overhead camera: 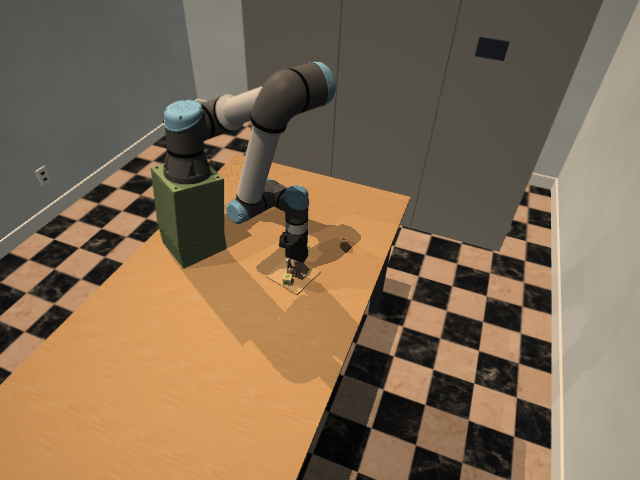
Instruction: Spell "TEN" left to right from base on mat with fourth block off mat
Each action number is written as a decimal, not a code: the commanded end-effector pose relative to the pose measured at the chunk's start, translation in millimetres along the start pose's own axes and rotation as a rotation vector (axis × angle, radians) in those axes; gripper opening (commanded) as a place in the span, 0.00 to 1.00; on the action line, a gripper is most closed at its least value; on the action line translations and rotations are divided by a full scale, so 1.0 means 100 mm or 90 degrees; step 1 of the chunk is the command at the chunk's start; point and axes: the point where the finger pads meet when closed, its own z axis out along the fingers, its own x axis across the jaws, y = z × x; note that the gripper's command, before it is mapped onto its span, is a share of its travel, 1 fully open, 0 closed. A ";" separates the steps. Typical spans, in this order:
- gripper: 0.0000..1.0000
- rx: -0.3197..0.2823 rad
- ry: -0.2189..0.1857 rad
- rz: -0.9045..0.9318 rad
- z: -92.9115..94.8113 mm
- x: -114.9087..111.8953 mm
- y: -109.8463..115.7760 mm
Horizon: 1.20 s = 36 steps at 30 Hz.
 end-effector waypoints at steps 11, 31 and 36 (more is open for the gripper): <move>0.69 0.000 -0.001 0.000 0.00 0.00 0.00; 0.87 0.000 -0.001 0.000 0.00 0.00 0.00; 0.87 0.000 -0.001 0.000 -0.01 0.00 0.00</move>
